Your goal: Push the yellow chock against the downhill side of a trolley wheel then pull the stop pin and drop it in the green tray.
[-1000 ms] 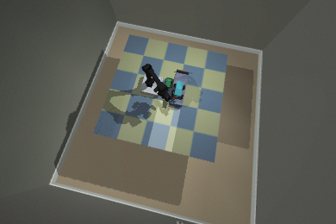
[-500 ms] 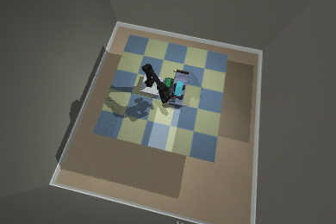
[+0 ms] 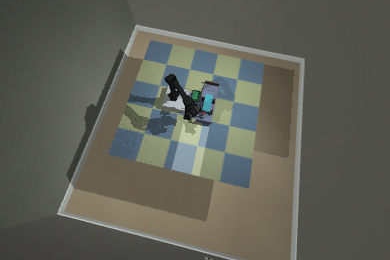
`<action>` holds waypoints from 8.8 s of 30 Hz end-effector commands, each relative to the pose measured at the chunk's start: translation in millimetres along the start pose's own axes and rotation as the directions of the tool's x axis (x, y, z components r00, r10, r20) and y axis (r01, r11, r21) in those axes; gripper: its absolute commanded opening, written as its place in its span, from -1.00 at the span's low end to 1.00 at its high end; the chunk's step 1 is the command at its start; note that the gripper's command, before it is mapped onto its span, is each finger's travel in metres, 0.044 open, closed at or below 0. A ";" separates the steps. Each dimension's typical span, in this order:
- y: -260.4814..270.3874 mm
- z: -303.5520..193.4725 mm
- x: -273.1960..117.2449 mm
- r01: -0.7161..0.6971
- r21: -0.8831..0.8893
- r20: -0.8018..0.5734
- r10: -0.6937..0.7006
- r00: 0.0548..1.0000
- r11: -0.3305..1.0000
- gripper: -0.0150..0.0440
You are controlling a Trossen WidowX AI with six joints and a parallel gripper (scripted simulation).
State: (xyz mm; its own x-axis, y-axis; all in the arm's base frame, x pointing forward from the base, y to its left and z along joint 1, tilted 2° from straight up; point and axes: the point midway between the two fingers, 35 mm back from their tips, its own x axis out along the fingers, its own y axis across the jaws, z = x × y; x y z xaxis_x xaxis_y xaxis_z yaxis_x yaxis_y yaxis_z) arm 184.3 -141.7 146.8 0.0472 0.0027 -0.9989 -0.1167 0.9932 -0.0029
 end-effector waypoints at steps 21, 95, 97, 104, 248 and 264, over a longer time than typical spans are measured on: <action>53.4 21.1 2.3 -0.008 0.094 0.001 0.008 1.000 0.996 -0.49; 294.8 93.8 14.3 0.088 0.096 -0.004 -0.088 0.996 0.992 -0.49; 294.8 94.6 14.5 0.088 0.096 -0.004 -0.088 0.996 0.992 -0.49; 295.4 113.9 18.4 0.088 0.096 -0.003 -0.088 0.996 0.992 -0.49; 90.7 149.9 -14.5 0.136 -0.894 0.039 -0.229 0.973 0.428 0.15; 35.4 135.2 -23.4 0.012 -0.995 -0.016 -0.290 0.957 0.095 0.15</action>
State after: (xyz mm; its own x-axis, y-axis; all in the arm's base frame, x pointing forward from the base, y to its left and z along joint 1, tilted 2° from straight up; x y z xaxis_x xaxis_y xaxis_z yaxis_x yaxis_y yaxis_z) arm 313.7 -90.4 176.4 0.0671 -0.2845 -0.9563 -0.9976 -0.0055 -0.0684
